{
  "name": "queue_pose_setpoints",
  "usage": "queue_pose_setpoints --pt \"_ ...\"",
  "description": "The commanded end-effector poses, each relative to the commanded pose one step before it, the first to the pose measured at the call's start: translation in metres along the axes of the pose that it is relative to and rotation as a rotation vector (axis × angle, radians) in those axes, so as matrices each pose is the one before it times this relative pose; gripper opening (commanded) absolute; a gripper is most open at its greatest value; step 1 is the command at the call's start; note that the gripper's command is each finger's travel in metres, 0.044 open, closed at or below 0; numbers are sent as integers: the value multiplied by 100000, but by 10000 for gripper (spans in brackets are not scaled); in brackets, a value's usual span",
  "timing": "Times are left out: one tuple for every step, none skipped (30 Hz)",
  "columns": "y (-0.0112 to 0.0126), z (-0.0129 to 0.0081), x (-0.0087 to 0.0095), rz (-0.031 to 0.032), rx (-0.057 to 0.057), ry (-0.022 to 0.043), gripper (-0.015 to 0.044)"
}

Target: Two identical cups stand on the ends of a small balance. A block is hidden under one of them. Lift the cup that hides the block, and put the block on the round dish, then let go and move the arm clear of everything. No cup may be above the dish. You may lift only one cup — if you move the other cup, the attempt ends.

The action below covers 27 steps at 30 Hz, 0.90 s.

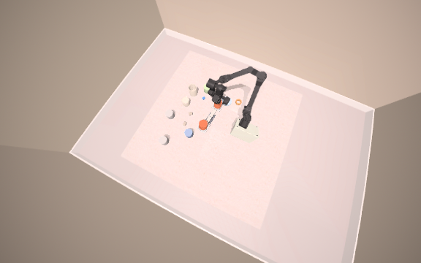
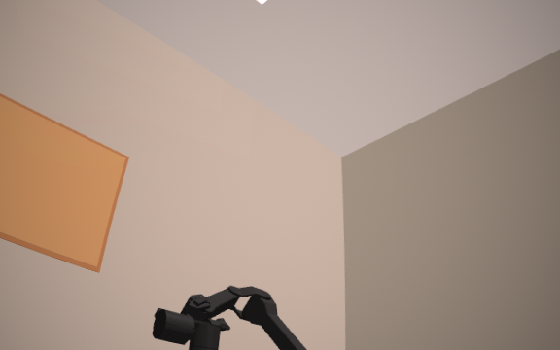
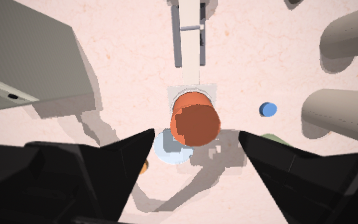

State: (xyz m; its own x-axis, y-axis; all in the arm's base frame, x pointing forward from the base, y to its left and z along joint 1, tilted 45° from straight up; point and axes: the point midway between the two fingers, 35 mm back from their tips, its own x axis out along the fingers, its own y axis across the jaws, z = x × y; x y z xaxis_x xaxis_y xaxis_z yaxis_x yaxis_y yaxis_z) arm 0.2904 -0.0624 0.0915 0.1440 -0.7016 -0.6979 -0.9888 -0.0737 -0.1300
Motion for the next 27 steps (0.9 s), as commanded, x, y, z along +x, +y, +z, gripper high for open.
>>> queue_pose_setpoints --pt "-274 -507 382 945 -6095 -827 440" --pt "0 0 0 0 0 0 440" --pt "0 0 0 0 0 0 440" --pt "0 0 0 0 0 0 440" --pt "0 0 0 0 0 0 440" --pt "-3 1 121 0 1 0 440" --pt "-5 1 361 -1 2 5 440" --pt "2 -4 540 -4 1 23 440" --pt "8 -6 358 -3 0 26 440" --pt "4 -3 119 -1 0 11 440" --pt "0 0 0 0 0 0 440" --pt "-3 2 27 1 1 -4 440" --pt "-9 5 81 3 2 -11 440" --pt "-14 7 135 5 3 -18 440" --pt "-16 8 164 5 3 -20 440" --pt "-15 8 164 5 3 -19 440" --pt "-14 7 164 4 3 -17 440" --pt "-13 6 164 4 3 -16 440" --pt "-12 6 163 3 2 -14 440" --pt "-11 5 163 3 2 -12 440" --pt "-10 5 163 3 2 -11 440" --pt "-9 4 163 2 2 -9 440" --pt "-8 3 163 2 2 -8 440" --pt "-7 3 163 2 1 -6 440" --pt "-6 2 163 1 1 -5 440" --pt "-5 2 162 1 1 -3 440" --pt "-4 1 162 1 1 -1 440"
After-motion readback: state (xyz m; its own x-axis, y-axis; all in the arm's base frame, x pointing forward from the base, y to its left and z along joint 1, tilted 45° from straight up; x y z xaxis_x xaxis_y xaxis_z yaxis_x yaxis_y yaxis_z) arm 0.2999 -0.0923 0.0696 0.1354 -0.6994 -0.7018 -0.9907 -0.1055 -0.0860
